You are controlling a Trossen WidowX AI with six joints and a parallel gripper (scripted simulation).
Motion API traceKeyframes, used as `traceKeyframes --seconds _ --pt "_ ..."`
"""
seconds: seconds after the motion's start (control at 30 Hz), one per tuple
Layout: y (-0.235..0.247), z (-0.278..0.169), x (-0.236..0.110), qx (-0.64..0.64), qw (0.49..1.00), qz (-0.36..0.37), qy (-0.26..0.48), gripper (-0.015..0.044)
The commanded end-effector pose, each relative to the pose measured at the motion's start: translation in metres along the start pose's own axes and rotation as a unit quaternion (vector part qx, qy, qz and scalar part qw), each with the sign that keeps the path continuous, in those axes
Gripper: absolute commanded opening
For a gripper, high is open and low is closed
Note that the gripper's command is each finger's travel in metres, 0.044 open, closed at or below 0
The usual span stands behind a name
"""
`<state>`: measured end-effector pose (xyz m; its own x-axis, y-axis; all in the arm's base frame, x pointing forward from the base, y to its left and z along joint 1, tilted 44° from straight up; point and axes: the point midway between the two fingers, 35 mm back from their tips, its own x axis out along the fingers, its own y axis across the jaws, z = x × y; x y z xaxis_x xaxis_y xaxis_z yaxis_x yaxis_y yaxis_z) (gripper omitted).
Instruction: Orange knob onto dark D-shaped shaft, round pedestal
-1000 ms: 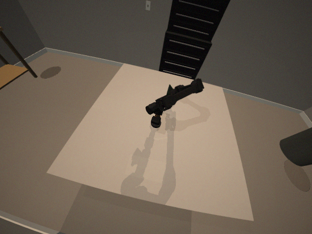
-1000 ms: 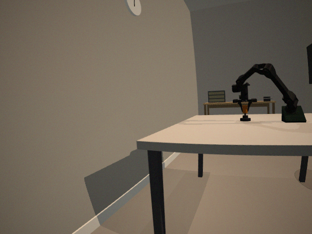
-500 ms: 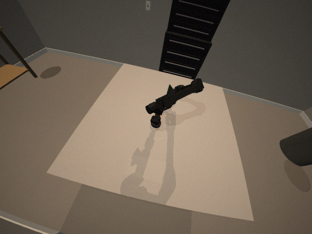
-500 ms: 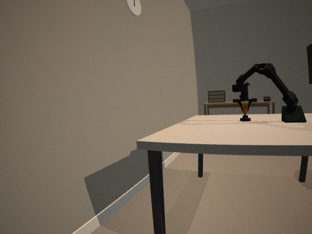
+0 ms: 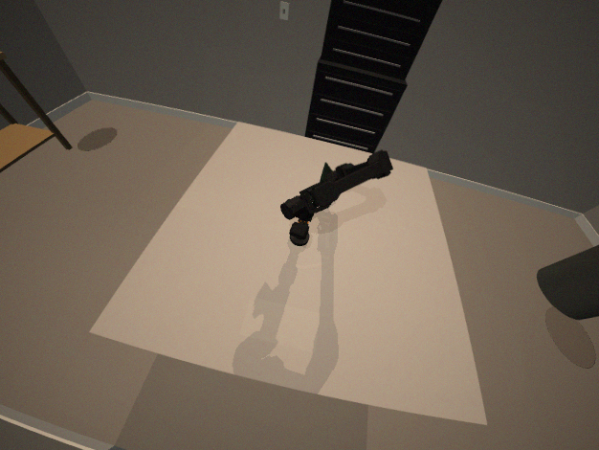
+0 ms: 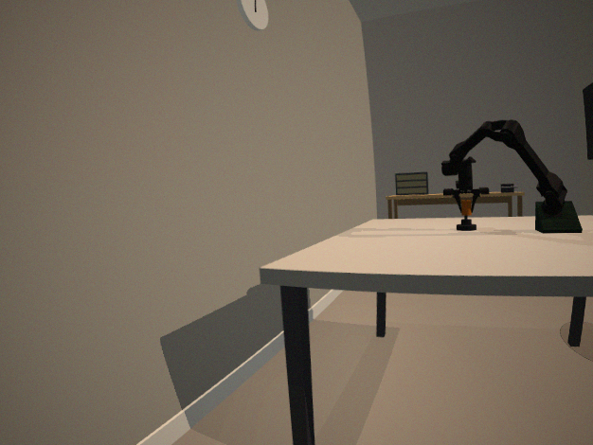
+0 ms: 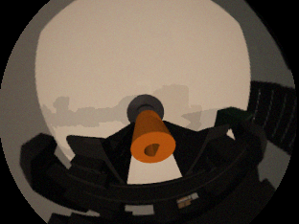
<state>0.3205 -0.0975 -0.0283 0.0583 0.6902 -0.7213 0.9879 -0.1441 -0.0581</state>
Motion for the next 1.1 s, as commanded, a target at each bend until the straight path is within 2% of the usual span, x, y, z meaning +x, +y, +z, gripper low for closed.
traceKeyframes --seconds 0.0,1.07 --pt "0.0003 -0.0004 0.0002 0.000 1.000 0.002 0.000 0.0000" --pt "0.0056 0.0021 0.0001 0.026 1.000 0.002 0.000 0.0000"
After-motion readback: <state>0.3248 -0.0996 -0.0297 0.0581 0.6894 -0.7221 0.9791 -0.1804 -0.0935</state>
